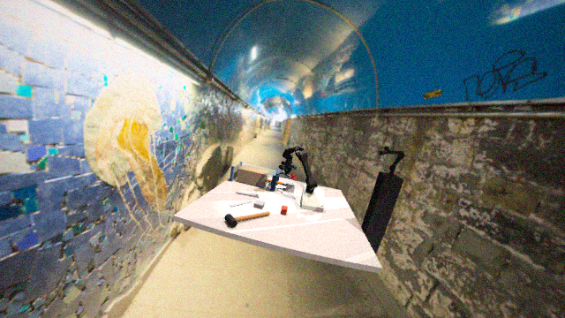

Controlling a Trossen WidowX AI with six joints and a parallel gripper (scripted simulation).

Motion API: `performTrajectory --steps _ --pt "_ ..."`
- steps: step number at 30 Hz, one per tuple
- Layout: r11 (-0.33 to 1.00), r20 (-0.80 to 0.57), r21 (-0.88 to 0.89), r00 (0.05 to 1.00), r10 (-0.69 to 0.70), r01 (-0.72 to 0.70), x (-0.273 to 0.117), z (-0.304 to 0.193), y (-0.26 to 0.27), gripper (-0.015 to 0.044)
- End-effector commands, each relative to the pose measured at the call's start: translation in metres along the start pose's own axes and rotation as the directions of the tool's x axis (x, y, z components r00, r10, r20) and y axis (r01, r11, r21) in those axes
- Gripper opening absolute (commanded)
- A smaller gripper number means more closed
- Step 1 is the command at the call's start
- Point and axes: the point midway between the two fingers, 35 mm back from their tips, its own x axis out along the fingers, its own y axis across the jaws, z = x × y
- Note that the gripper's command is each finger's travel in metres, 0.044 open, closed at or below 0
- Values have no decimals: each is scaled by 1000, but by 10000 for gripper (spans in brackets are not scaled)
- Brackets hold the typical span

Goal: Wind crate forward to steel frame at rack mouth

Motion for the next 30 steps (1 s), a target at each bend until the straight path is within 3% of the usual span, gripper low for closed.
performTrajectory --steps 1,16,25,30 --pt "997 4 -77 1000 2 -1 1 5 -21 0" --pt "919 -36 -392 999 30 -42 21 3 -99 0" --pt "926 -37 -376 999 13 -26 23 0 -99 0" --pt "923 6 -377 996 -85 81 23 0 -99 0"
